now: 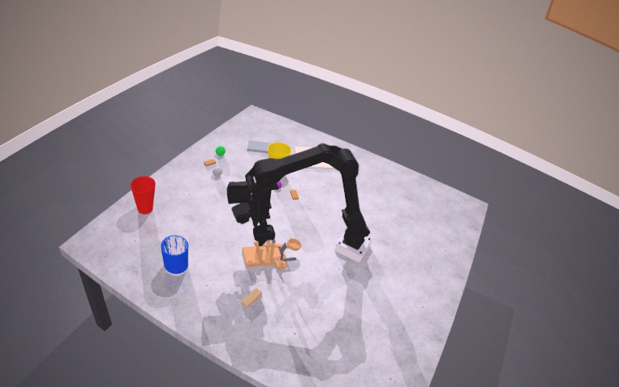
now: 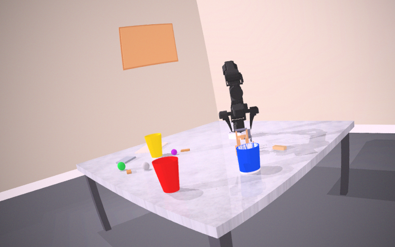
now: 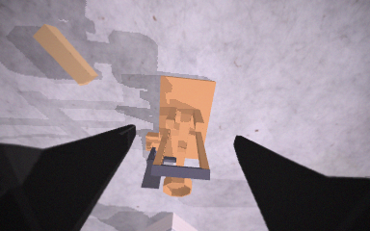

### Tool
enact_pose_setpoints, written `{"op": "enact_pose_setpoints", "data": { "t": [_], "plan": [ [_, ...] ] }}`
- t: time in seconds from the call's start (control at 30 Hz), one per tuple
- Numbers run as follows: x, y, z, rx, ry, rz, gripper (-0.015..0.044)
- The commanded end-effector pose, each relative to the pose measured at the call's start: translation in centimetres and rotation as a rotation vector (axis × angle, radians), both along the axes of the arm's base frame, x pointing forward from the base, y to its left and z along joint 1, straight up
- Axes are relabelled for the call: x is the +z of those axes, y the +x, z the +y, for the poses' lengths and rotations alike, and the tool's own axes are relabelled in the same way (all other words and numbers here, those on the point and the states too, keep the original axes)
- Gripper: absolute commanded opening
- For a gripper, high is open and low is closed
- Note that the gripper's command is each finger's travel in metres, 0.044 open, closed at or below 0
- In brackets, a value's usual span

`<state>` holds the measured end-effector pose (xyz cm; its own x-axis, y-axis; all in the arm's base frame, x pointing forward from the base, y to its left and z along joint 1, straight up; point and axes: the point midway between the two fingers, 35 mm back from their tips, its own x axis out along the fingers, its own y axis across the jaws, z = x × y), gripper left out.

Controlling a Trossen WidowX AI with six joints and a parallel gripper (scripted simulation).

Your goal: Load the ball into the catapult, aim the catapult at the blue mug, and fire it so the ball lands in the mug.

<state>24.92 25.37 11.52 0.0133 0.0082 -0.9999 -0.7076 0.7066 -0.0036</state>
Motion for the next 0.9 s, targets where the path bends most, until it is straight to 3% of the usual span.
{"op": "enact_pose_setpoints", "data": {
  "t": [0.0,0.03,0.33,0.5,0.87],
  "plan": [
    [2.7,-0.2,-0.2,0.000,0.007,-0.007,0.0440],
    [0.9,0.0,0.0,0.000,0.009,-0.008,0.0440],
    [2.0,-0.3,-0.3,0.007,0.015,-0.010,0.0440],
    [-2.3,-0.1,-0.2,0.007,0.015,-0.010,0.0440],
    [-3.3,0.0,-0.2,0.007,0.015,-0.010,0.0440]
  ]
}}
